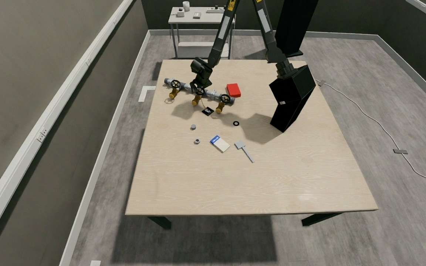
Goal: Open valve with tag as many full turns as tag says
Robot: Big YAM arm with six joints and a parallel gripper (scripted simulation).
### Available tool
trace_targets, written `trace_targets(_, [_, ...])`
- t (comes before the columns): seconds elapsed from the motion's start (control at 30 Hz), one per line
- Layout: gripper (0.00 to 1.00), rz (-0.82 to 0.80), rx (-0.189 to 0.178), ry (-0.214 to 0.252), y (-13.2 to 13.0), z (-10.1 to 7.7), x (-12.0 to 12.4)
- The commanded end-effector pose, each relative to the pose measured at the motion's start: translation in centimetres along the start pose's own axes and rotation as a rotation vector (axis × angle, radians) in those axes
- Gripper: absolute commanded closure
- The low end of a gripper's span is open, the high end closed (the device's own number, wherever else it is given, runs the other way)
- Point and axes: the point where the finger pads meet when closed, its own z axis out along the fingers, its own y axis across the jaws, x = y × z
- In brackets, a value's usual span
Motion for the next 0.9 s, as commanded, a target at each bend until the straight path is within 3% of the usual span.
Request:
trace_targets(0.0, [0.0,0.356,0.02,0.015,-0.21,0.11,0.06])
trace_targets(0.17, [0.0,0.607,0.036,0.033,-0.18,0.12,0.09])
trace_targets(0.53, [0.0,0.61,0.036,0.033,-0.2,0.13,0.14])
trace_targets(0.57, [1.0,0.61,0.036,0.033,-0.2,0.13,0.14])
trace_targets(0.87, [1.0,0.606,0.044,0.035,-0.69,-0.01,0.86])
